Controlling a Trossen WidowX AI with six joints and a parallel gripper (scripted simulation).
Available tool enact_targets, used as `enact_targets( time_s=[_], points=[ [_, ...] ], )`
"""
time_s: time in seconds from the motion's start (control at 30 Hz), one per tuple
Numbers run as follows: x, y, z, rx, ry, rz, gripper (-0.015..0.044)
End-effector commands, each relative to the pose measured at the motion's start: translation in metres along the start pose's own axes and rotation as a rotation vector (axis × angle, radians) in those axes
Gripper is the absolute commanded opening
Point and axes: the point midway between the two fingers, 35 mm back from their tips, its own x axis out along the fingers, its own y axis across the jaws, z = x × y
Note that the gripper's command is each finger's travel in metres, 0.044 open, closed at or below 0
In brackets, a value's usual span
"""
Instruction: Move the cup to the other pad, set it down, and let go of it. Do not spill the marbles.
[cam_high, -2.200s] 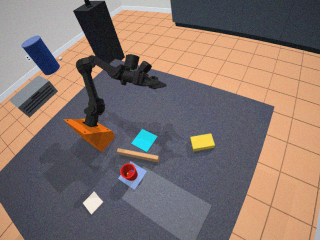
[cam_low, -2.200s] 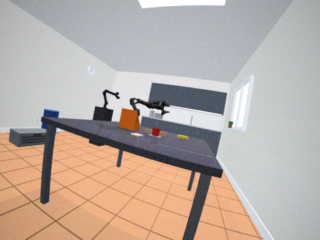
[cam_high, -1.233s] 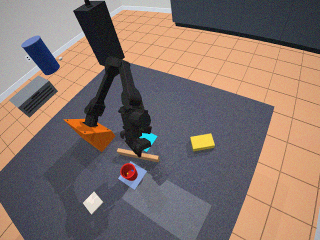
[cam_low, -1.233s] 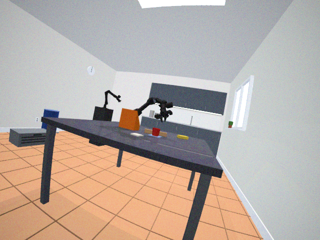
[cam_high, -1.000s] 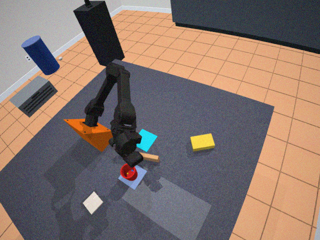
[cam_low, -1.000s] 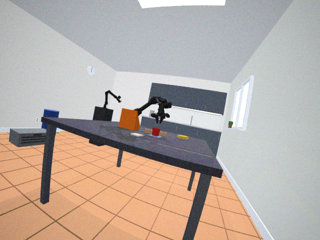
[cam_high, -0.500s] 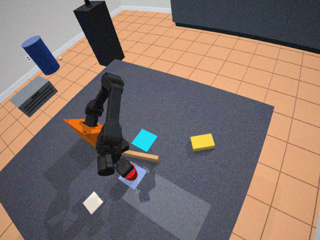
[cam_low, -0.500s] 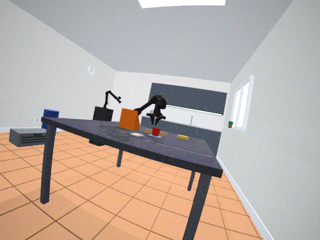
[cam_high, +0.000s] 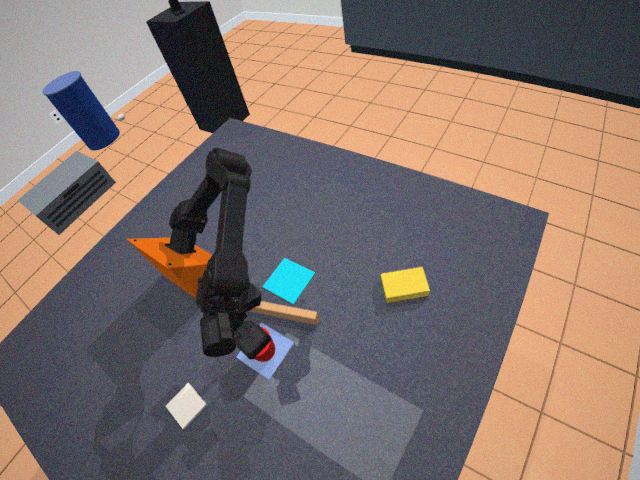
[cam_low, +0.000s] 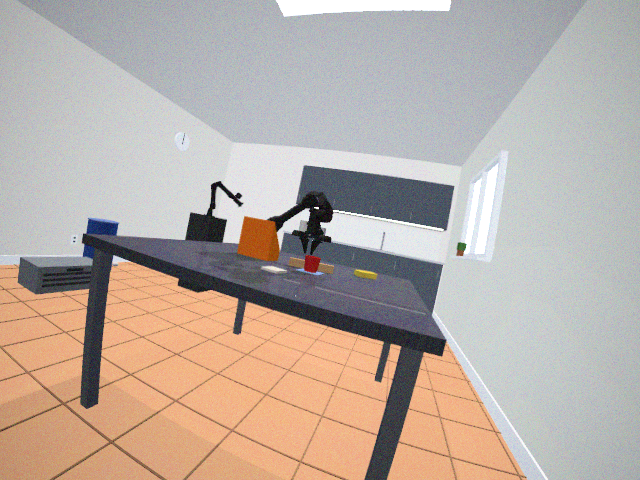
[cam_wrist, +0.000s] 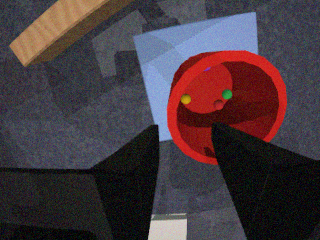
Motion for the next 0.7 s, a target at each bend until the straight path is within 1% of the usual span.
enact_targets(
  time_s=[0.0,0.67],
  points=[
    [0.010,0.002,0.000,0.011,-0.007,0.007,0.0148],
    [0.042,0.004,0.001,0.010,-0.010,0.008,0.0148]
  ],
)
